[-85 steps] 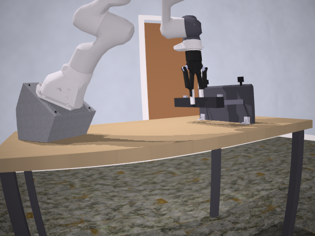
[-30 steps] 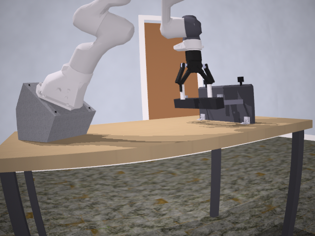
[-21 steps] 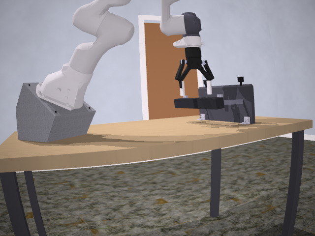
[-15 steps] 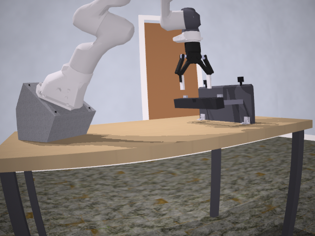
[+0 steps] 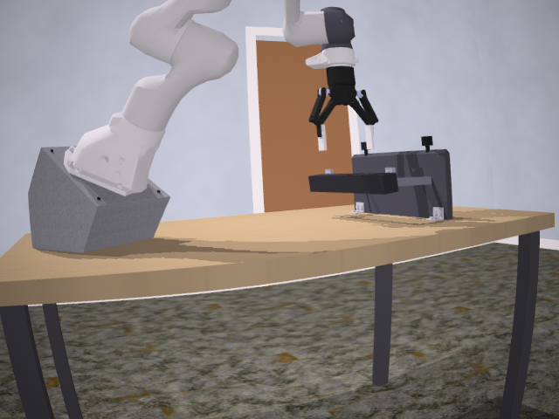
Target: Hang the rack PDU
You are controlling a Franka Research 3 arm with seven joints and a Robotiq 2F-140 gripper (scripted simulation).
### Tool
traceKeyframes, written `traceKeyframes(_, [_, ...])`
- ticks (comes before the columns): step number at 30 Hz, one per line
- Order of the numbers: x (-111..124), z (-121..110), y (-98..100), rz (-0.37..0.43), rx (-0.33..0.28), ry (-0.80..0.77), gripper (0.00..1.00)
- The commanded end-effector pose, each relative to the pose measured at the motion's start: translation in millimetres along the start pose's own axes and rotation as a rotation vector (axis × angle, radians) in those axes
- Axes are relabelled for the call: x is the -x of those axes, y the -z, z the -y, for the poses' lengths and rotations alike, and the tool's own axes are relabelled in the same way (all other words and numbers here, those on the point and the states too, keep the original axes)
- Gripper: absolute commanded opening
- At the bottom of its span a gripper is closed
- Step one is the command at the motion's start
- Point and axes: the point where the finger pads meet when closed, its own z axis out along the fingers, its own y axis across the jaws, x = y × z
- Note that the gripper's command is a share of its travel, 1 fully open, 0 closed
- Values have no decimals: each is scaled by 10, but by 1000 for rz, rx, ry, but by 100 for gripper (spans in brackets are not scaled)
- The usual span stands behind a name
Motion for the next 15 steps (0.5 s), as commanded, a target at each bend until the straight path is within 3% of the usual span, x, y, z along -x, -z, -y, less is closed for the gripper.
traceKeyframes(1, [32, 44, -7, 8, -7, 4, 100])
traceKeyframes(10, [31, 196, -5, 8, -7, 4, 100])
traceKeyframes(15, [30, 388, -3, 8, -7, 4, 100])
